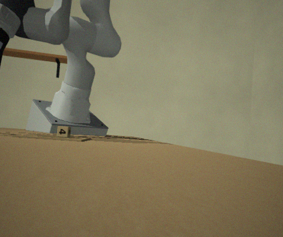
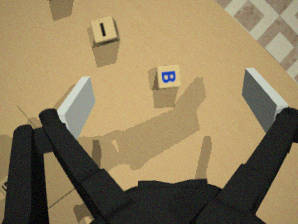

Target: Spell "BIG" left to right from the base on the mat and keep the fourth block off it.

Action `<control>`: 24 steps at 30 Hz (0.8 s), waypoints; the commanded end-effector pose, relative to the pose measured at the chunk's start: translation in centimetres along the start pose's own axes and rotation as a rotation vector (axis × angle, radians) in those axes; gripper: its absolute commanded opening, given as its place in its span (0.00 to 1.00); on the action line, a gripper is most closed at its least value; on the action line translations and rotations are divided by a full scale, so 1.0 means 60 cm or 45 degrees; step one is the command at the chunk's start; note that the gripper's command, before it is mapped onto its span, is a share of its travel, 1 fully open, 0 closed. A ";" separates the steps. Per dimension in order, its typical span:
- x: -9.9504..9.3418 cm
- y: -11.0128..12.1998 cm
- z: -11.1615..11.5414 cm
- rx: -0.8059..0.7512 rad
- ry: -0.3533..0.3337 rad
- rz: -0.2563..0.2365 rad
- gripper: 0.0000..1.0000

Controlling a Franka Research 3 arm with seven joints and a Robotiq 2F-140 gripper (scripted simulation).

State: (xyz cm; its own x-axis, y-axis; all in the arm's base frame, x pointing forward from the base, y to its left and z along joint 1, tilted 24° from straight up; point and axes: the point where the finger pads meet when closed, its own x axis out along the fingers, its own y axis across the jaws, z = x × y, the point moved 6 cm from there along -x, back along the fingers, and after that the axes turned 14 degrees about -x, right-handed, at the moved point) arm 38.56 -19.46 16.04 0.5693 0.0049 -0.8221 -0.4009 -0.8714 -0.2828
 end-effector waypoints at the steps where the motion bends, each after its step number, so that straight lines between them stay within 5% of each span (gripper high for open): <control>1: 0.000 0.003 0.001 -0.007 0.001 0.003 1.00; 6: 0.000 0.001 0.000 0.005 -0.001 0.001 1.00; 24: -0.009 0.045 -0.026 0.505 -0.105 0.092 1.00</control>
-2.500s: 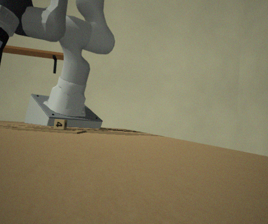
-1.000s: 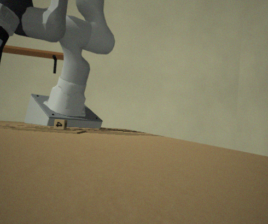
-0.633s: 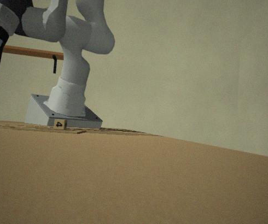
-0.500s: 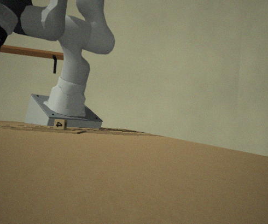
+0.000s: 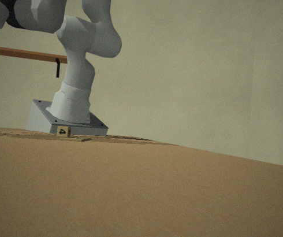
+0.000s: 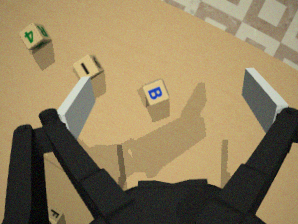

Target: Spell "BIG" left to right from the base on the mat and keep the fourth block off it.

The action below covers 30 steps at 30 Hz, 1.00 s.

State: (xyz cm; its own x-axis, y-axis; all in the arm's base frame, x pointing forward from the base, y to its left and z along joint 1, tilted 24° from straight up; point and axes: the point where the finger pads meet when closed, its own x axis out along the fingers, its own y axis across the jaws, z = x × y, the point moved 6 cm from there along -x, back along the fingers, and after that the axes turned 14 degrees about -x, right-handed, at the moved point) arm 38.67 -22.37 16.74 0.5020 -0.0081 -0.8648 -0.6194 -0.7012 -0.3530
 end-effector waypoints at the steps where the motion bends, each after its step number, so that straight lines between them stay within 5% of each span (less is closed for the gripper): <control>1: 0.000 0.009 0.002 0.171 -0.041 0.022 1.00; 30: -0.028 0.021 -0.025 0.767 -0.160 0.101 1.00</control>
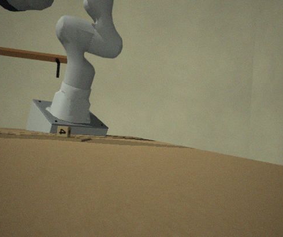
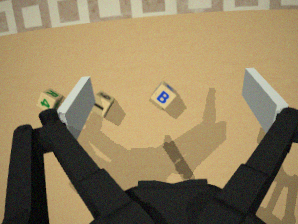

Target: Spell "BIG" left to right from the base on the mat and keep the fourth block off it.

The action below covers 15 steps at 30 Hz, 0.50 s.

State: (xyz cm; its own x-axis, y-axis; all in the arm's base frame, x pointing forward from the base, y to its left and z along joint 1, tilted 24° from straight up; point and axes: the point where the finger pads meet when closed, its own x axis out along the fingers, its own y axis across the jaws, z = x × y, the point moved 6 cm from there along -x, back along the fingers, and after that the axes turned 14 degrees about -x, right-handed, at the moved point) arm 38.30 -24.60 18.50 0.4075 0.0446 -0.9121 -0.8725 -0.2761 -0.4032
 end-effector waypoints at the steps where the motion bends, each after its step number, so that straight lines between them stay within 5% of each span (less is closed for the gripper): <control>1: 0.001 0.005 0.007 0.132 -0.033 0.019 1.00; 15: -0.022 -0.004 0.005 0.447 -0.107 0.055 1.00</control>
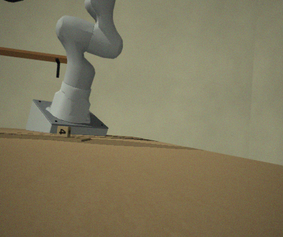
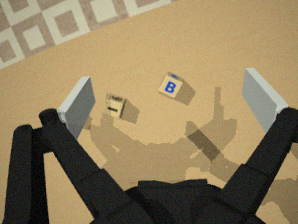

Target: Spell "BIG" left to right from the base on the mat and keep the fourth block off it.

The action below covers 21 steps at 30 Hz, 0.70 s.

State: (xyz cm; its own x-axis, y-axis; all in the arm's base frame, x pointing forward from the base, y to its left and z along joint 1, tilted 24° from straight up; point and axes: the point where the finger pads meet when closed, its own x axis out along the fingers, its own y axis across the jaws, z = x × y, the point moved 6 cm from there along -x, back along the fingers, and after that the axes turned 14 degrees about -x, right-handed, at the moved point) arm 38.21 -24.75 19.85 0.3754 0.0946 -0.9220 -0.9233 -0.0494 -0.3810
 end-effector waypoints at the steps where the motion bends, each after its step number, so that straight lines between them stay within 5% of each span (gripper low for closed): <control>1: -0.002 0.004 0.008 0.171 -0.041 0.026 1.00; 21: -0.037 -0.015 0.024 0.534 -0.144 0.073 1.00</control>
State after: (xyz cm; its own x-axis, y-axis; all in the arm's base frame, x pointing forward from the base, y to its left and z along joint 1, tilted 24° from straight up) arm 38.26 -24.06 22.13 0.3466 0.1819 -0.9202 -0.9230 0.2410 -0.3001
